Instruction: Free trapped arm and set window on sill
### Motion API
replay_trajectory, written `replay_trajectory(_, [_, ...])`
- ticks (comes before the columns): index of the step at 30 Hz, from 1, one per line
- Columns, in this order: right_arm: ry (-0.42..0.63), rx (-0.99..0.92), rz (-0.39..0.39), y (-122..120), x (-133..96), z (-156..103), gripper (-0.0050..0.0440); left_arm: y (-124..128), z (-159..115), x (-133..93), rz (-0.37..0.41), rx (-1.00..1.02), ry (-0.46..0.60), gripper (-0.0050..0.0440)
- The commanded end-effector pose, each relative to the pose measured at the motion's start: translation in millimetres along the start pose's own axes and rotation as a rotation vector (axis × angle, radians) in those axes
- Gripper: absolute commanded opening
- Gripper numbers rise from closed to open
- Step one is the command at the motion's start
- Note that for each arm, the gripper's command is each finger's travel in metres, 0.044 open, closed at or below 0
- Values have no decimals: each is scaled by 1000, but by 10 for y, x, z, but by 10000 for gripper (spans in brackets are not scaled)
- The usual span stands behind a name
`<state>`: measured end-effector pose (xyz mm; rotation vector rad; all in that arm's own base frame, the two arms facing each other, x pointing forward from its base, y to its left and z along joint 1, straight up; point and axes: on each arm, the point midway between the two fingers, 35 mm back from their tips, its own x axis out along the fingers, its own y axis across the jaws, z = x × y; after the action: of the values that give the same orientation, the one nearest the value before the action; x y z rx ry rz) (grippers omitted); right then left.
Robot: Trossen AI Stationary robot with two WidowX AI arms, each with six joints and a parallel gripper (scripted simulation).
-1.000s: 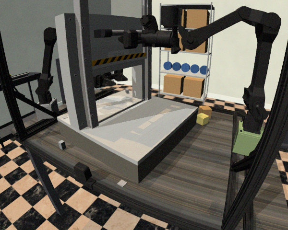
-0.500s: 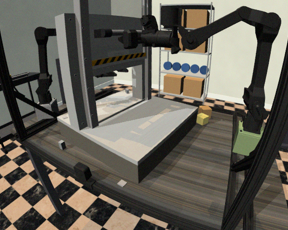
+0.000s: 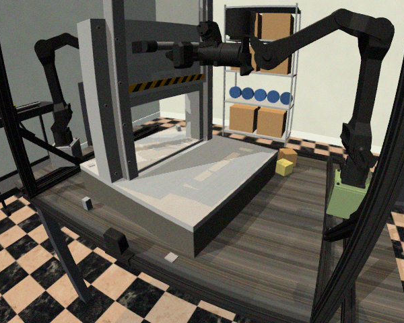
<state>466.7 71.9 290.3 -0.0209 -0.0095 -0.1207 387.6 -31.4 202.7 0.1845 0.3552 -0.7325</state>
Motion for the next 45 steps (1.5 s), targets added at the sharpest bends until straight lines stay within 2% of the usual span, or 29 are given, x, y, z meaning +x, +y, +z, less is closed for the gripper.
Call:
replay_trajectory(1, [-95, 21, 6, -6, 0, 367, 400, -64, 151, -220, -5, 13, 19, 400])
replay_trajectory(4, [-95, 21, 6, -6, 0, 367, 400, -128, 222, -363, -11, 13, 40, 400])
replay_trajectory(6, [-95, 21, 6, -6, 0, 367, 400, -128, 222, -363, -11, 13, 40, 400])
replay_trajectory(12, [-95, 21, 6, -6, 0, 367, 400, -349, 386, -728, -28, 12, 83, 400])
replay_trajectory(19, [-95, 21, 6, -6, 0, 367, 400, -638, 468, -1039, -59, -19, 130, 400])
replay_trajectory(29, [-95, 21, 6, -6, 0, 367, 400, -693, 478, -1061, -54, -19, 138, 400])
replay_trajectory(33, [-95, 21, 6, -6, 0, 367, 400, -824, 491, -1099, -34, -19, 157, 400])
replay_trajectory(38, [-95, 21, 6, -6, 0, 367, 400, -1108, 494, -1211, 19, -21, 189, 400])
replay_trajectory(40, [-95, 21, 6, -6, 0, 367, 400, -1108, 494, -1211, 19, -21, 189, 400])
replay_trajectory(45, [-95, 21, 6, -6, 0, 367, 400, -1447, 444, -1418, 106, -32, 201, 400])
